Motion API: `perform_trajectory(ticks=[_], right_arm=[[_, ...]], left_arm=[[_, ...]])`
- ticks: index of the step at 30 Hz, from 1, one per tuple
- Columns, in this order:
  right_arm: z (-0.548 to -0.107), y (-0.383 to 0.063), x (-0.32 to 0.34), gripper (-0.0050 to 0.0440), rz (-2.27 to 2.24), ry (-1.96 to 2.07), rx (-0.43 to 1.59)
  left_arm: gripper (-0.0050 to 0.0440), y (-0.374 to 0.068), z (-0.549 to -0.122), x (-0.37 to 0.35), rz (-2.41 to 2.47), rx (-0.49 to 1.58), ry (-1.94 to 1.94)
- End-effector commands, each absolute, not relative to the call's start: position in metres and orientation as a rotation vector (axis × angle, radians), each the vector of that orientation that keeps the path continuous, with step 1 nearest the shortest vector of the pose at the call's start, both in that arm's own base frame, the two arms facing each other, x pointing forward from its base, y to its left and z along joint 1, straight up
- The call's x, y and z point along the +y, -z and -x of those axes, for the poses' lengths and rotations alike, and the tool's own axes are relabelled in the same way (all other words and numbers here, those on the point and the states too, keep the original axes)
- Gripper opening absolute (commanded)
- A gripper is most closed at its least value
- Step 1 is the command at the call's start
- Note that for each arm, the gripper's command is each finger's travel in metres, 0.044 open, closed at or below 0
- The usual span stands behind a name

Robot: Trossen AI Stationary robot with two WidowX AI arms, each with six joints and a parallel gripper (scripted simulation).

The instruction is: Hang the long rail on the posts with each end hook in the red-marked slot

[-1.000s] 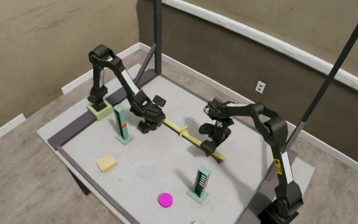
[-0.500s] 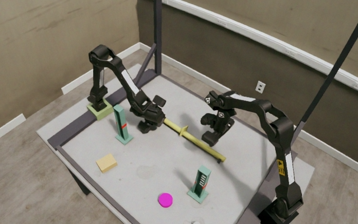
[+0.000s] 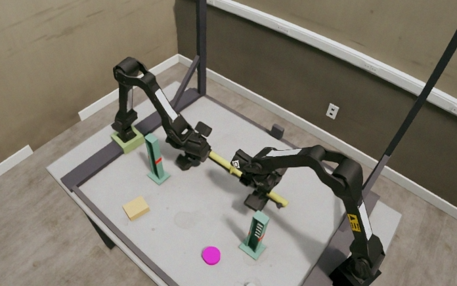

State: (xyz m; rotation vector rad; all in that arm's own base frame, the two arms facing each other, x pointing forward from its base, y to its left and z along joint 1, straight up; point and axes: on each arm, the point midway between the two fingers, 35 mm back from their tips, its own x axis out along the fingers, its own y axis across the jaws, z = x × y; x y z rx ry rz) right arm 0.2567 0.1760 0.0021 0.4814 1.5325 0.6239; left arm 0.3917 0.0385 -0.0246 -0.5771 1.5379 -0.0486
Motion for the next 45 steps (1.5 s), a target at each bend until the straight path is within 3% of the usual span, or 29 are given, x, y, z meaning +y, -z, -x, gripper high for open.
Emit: perform_trajectory(ticks=[1,41,45], right_arm=[[-0.26,-0.008,0.177,-0.005,-0.479,-0.634,1.512],[-0.26,-0.008,0.177,-0.005,-0.479,-0.634,1.512],[-0.26,-0.008,0.177,-0.005,-0.479,-0.634,1.512]], left_arm=[[0.0225,0.028,-0.393,0.046,0.701,1.429,0.222],[0.0225,0.06,-0.402,0.026,0.72,1.396,0.291],[0.0186,0.057,-0.403,0.027,0.718,1.389,0.291]])
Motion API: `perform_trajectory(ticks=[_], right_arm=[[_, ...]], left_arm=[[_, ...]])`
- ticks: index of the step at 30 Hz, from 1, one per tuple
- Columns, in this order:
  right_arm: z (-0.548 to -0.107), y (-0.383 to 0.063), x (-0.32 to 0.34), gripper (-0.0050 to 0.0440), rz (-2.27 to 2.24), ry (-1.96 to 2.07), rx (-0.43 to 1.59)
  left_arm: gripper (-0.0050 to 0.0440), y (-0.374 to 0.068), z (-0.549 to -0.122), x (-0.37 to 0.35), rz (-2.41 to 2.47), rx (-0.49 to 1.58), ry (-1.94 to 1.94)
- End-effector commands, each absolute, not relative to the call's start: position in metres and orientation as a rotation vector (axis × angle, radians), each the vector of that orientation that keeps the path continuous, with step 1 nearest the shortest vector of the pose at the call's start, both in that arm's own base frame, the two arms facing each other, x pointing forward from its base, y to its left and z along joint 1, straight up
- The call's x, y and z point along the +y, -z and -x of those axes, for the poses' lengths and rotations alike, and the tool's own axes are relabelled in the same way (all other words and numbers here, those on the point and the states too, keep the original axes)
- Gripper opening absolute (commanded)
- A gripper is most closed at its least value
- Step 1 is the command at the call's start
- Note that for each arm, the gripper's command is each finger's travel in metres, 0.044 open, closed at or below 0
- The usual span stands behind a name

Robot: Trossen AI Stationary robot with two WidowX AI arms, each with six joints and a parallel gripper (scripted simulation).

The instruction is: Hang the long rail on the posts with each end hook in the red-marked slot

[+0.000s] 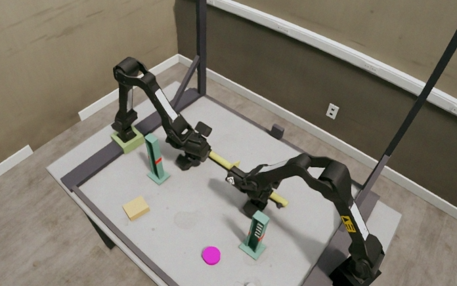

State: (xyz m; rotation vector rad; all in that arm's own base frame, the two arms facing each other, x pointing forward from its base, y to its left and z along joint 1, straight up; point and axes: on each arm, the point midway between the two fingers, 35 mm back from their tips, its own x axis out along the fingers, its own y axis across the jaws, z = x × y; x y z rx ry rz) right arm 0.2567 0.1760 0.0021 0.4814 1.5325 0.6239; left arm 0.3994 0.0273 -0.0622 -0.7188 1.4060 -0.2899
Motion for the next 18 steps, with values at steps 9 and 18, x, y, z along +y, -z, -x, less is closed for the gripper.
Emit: perform_trajectory(ticks=[9,18], right_arm=[[-0.2596,-0.0076,0.1768,-0.005,-0.479,-0.634,1.512],[-0.2596,-0.0076,0.1768,-0.005,-0.479,-0.634,1.512]], left_arm=[[0.0146,0.0529,-0.4061,0.0287,0.708,1.377,0.292],[0.0092,0.0529,-0.4053,0.0294,0.708,1.377,0.292]])
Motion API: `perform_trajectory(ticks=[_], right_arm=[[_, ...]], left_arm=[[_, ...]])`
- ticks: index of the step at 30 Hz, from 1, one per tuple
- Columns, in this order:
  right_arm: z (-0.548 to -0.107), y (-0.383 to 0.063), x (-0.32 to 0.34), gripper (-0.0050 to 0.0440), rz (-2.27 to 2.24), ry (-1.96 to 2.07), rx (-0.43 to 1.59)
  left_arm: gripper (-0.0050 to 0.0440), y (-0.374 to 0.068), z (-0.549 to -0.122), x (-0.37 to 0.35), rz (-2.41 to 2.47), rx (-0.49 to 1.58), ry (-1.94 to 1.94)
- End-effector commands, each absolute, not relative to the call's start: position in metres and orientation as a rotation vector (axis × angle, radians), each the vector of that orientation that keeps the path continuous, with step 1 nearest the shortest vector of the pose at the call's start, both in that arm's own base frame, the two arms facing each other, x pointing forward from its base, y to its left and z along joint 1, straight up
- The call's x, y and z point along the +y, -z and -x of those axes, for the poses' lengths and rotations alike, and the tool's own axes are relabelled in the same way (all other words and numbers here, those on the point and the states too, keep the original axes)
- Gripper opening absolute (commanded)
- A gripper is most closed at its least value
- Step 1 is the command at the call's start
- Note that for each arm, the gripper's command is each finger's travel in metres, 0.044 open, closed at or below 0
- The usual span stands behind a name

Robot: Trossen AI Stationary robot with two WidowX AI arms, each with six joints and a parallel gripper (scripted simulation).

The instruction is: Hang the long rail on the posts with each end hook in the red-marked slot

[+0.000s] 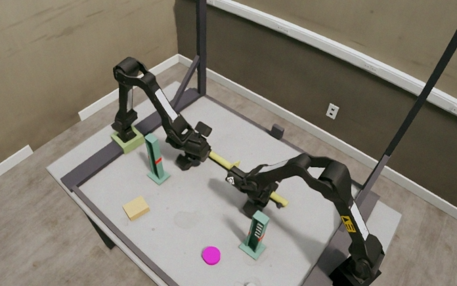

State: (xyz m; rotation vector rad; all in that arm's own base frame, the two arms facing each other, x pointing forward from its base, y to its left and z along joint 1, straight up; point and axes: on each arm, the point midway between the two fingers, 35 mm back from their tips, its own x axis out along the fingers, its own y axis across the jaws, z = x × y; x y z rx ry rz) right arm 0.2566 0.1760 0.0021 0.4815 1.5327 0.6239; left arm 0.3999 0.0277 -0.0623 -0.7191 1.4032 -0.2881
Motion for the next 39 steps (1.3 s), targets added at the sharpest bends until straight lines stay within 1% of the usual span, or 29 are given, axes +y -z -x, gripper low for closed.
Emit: perform_trajectory(ticks=[1,4,7,21,24,26,29,33,39], right_arm=[[-0.26,-0.008,0.177,-0.005,-0.479,-0.634,1.512],[-0.26,-0.008,0.177,-0.005,-0.479,-0.634,1.512],[-0.26,-0.011,0.176,-0.005,-0.479,-0.634,1.512],[-0.261,-0.018,0.174,-0.005,-0.479,-0.634,1.512],[-0.261,-0.018,0.174,-0.005,-0.479,-0.634,1.512],[-0.261,-0.018,0.174,-0.005,-0.479,-0.634,1.512],[-0.261,-0.018,0.174,-0.005,-0.479,-0.634,1.512],[-0.262,-0.025,0.176,-0.005,-0.479,-0.634,1.512],[-0.262,-0.025,0.176,-0.005,-0.479,-0.634,1.512]], left_arm=[[0.0086,0.053,-0.405,0.029,0.708,1.377,0.292],[0.0066,0.053,-0.405,0.029,0.708,1.377,0.292],[0.0,0.05,-0.404,0.03,0.708,1.377,0.291],[-0.0005,0.043,-0.403,0.032,0.708,1.377,0.291],[-0.0027,0.043,-0.403,0.032,0.708,1.377,0.291],[-0.0027,0.043,-0.403,0.032,0.708,1.377,0.291],[-0.005,0.043,-0.403,0.032,0.708,1.377,0.291],[-0.005,0.034,-0.402,0.031,0.708,1.377,0.291],[-0.005,0.034,-0.402,0.031,0.708,1.377,0.291]])
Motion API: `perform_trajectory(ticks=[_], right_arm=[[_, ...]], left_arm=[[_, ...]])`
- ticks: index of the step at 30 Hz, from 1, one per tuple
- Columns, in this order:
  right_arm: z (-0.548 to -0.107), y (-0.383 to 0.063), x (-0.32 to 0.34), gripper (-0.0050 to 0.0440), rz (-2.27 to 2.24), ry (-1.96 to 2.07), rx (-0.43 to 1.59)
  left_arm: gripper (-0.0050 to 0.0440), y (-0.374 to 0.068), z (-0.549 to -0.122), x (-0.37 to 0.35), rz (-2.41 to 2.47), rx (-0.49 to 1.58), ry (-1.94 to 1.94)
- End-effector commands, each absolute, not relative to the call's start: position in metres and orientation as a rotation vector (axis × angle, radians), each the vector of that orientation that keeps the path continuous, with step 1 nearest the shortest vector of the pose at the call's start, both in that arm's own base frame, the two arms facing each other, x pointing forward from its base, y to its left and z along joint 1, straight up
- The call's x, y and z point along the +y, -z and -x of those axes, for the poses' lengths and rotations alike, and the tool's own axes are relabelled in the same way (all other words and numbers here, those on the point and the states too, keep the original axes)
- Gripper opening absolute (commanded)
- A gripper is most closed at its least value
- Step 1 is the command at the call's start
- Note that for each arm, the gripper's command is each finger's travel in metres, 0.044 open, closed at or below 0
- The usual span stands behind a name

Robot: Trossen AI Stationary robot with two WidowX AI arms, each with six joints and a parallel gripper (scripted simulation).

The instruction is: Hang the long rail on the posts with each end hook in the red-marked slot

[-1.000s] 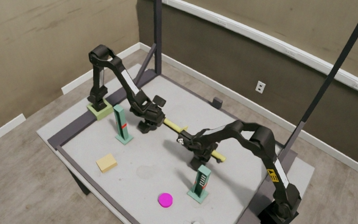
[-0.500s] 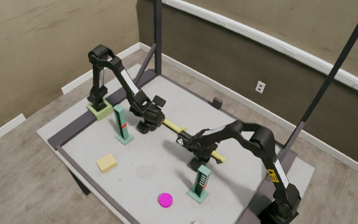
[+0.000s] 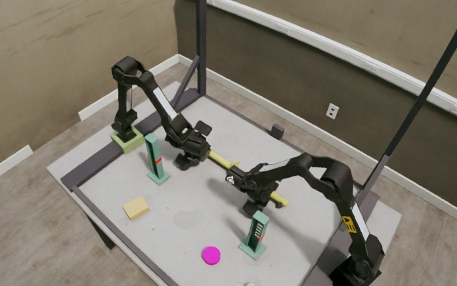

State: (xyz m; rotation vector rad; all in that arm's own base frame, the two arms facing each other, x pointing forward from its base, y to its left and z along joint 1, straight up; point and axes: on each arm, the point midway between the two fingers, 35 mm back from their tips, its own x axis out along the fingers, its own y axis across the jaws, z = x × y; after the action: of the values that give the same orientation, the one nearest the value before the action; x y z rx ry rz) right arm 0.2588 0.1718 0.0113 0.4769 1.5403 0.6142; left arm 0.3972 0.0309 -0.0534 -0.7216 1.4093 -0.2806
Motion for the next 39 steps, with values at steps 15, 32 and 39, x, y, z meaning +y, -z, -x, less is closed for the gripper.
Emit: perform_trajectory(ticks=[15,32,39], right_arm=[[-0.261,-0.033,0.178,-0.005,-0.402,-0.555,1.525],[-0.26,-0.054,0.186,-0.005,-0.201,-0.35,1.545],[-0.26,-0.06,0.188,-0.005,-0.14,-0.288,1.547]], left_arm=[[-0.005,0.026,-0.403,0.028,0.637,1.407,0.212],[-0.005,0.005,-0.405,0.021,0.45,1.474,0.005],[-0.005,-0.001,-0.406,0.018,0.392,1.49,-0.057]])
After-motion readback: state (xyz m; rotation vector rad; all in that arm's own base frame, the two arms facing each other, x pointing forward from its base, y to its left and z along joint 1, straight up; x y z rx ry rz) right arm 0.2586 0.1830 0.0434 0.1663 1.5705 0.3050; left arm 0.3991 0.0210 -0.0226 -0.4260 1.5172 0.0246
